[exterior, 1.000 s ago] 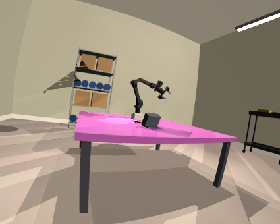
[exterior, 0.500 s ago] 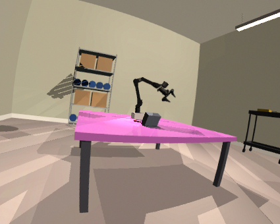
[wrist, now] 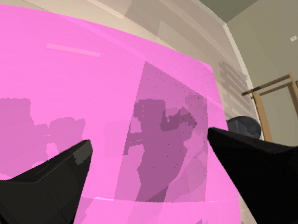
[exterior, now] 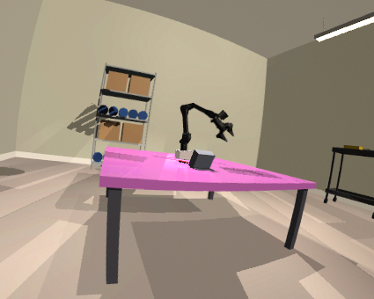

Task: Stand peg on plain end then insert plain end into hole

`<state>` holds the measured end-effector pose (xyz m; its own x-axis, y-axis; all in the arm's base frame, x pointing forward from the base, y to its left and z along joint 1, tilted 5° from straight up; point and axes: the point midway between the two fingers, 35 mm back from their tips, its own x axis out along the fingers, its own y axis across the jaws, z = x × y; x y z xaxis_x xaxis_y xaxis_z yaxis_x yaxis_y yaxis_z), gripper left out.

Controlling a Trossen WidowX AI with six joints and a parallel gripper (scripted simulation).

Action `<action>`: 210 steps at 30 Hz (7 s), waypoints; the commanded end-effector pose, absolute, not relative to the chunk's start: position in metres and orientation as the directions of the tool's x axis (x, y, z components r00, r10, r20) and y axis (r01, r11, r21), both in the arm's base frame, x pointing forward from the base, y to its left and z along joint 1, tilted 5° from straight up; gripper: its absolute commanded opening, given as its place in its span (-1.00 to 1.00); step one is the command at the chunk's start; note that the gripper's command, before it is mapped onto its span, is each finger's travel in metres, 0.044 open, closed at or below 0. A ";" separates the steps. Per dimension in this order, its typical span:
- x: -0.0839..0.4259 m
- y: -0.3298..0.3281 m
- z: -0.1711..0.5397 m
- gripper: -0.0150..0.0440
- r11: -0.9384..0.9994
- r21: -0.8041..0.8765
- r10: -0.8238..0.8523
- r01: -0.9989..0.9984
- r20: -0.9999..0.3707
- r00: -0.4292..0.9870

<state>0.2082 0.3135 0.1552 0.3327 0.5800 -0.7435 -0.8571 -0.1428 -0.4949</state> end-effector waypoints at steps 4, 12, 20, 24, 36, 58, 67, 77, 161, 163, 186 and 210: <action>0.263 0.261 0.132 1.00 0.017 -0.418 0.418 -0.908 -0.822 0.386; 0.304 0.193 0.107 1.00 0.197 -0.334 0.244 -0.922 -0.894 0.376; 0.324 0.123 0.084 1.00 0.363 -0.246 0.110 -0.899 -0.947 0.303; 0.327 0.089 0.073 1.00 0.443 -0.200 0.060 -0.874 -0.966 0.252; 0.318 -0.019 0.050 1.00 0.714 -0.090 -0.070 -0.694 -0.996 0.056; 0.314 -0.041 0.026 1.00 0.762 -0.069 -0.083 -0.644 -0.997 0.009; 0.314 -0.043 0.011 1.00 0.762 -0.069 -0.083 -0.644 -0.997 0.009; 0.314 -0.044 -0.005 1.00 0.762 -0.069 -0.083 -0.644 -0.997 0.009; 0.304 -0.051 -0.013 -0.33 0.766 -0.068 0.073 -0.639 -0.979 0.191; 0.303 -0.052 -0.012 -0.33 0.766 -0.068 0.084 -0.639 -0.975 0.204; 0.294 -0.059 -0.002 -0.33 0.765 -0.068 0.207 -0.640 -0.916 0.345; 0.283 -0.068 0.007 -0.33 0.765 -0.069 0.326 -0.640 -0.816 0.478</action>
<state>0.2862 -0.0676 0.0065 0.4601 0.3048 -0.8339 -0.6352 0.7693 -0.0693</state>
